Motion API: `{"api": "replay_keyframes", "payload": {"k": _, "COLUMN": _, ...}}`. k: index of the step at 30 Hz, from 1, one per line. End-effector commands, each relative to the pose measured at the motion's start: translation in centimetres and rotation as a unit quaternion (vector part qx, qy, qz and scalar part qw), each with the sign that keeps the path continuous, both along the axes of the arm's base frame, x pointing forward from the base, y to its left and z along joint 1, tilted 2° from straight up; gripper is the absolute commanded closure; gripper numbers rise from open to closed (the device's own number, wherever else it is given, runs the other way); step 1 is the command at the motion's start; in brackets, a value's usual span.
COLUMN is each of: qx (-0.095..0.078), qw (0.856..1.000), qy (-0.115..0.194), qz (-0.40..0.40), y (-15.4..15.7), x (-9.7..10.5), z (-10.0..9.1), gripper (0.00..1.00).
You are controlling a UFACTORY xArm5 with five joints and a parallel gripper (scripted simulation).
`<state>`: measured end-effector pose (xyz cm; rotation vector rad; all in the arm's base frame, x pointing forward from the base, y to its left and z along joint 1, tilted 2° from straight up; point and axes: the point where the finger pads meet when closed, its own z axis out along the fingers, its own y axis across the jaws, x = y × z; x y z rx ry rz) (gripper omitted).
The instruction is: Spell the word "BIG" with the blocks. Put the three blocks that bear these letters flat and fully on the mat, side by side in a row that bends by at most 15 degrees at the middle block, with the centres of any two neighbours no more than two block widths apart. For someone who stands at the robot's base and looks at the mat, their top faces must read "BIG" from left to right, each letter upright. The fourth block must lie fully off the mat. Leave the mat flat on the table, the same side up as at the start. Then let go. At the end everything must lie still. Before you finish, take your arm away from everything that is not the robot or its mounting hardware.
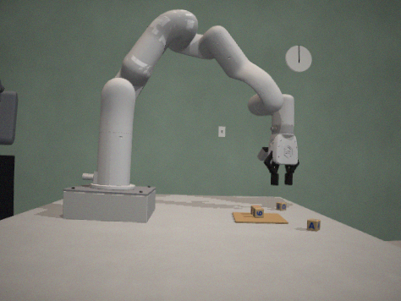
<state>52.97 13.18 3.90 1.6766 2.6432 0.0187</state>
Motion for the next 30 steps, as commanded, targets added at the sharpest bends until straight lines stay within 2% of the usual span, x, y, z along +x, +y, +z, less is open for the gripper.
{"api": "replay_keyframes", "payload": {"k": 1, "qx": 0.001, "qw": 1.0, "qy": -0.002, "qz": 0.0, "y": 0.0, "x": 0.1, "z": 0.1, "gripper": 0.37}}
{"api": "replay_keyframes", "payload": {"k": 18, "qx": 0.001, "qw": 1.0, "qy": -0.002, "qz": 0.0, "y": 0.1, "x": 0.2, "z": -1.6, "gripper": 0.37}}
{"api": "replay_keyframes", "payload": {"k": 30, "qx": 0.001, "qw": 1.0, "qy": -0.002, "qz": 0.0, "y": 0.1, "x": 0.2, "z": -3.5, "gripper": 0.37}}
